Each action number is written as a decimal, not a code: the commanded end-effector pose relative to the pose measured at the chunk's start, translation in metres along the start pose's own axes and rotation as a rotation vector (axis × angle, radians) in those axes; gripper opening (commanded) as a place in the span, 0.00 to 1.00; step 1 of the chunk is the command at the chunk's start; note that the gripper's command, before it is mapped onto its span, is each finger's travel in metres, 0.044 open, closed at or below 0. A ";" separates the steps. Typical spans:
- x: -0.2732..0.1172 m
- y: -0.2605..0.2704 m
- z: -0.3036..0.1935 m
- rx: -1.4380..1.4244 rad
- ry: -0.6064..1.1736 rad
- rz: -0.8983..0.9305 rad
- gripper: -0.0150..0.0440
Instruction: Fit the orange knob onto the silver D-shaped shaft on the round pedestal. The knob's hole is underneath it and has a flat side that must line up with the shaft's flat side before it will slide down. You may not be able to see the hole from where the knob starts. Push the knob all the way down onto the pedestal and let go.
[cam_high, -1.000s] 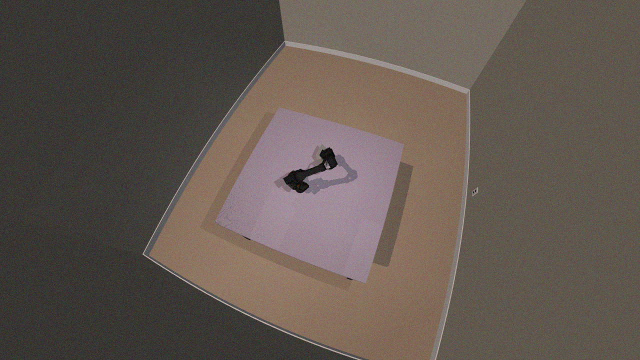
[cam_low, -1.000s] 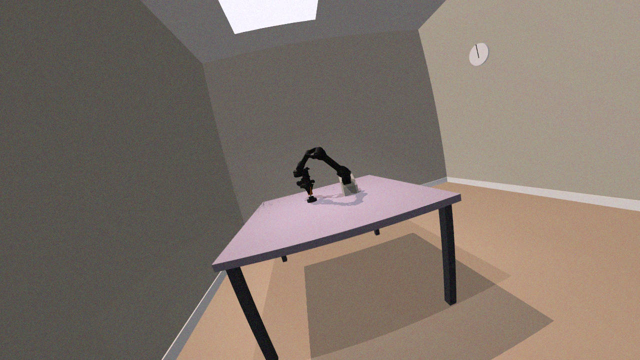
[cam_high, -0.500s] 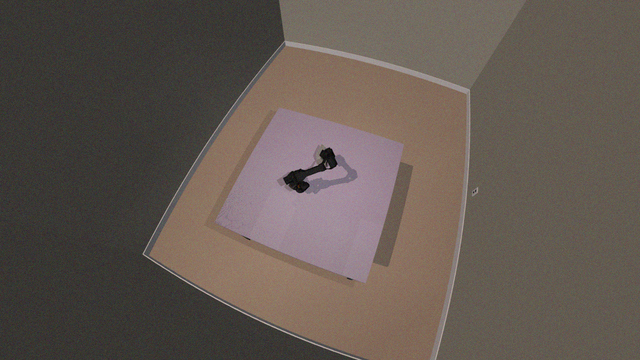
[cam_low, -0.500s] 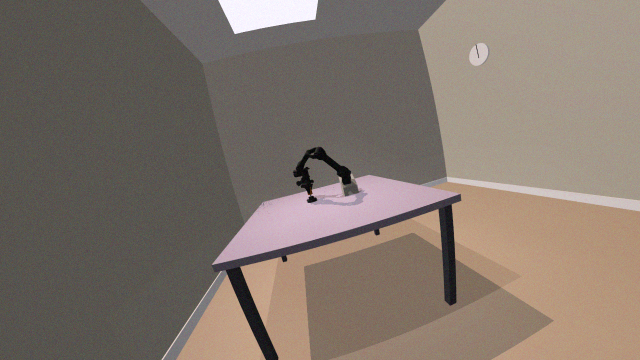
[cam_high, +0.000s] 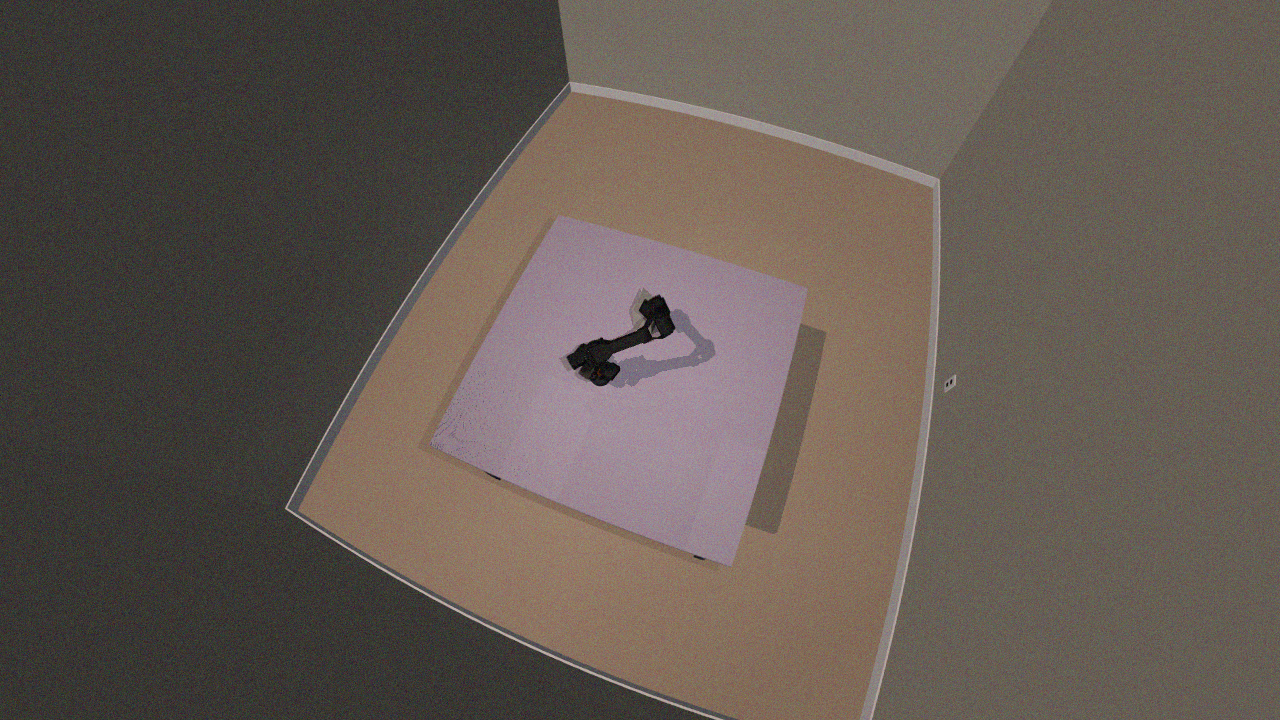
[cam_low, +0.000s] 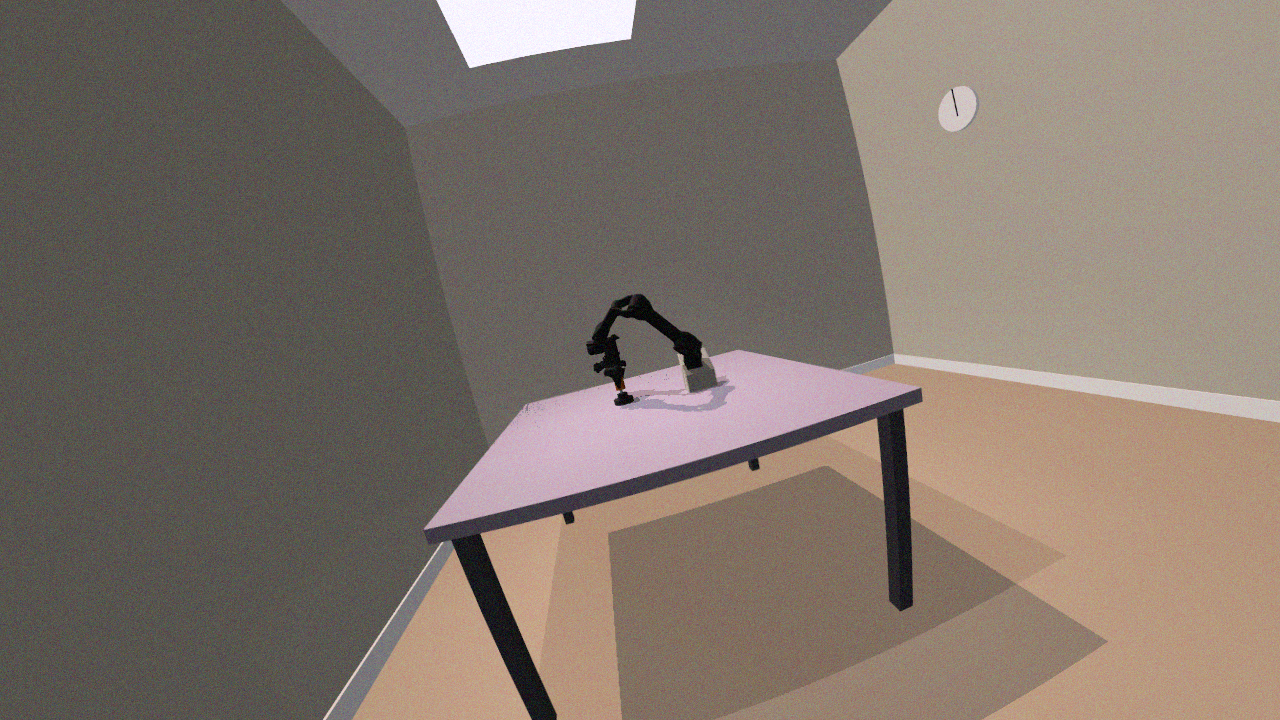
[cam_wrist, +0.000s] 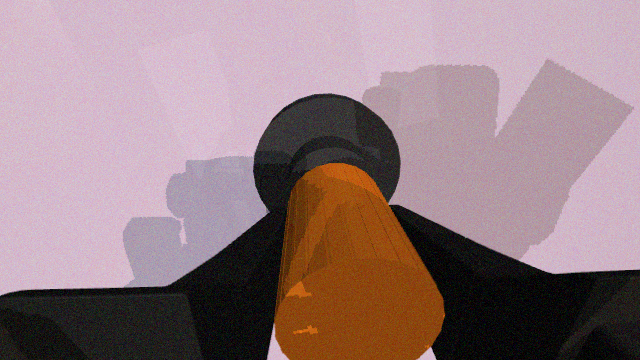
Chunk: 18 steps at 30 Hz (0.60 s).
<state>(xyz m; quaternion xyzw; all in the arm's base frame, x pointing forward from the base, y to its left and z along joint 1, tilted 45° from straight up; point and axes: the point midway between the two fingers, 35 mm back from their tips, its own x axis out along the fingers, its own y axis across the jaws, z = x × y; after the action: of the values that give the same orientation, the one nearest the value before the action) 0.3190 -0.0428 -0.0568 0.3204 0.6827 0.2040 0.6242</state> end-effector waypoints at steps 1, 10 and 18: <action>0.000 0.000 0.001 -0.006 -0.002 0.002 0.25; 0.001 0.000 0.001 -0.006 -0.002 0.002 0.25; -0.003 0.000 0.001 -0.006 -0.002 0.002 0.25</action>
<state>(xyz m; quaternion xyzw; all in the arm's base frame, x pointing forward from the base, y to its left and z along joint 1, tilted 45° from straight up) 0.3192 -0.0435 -0.0572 0.3197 0.6822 0.2050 0.6248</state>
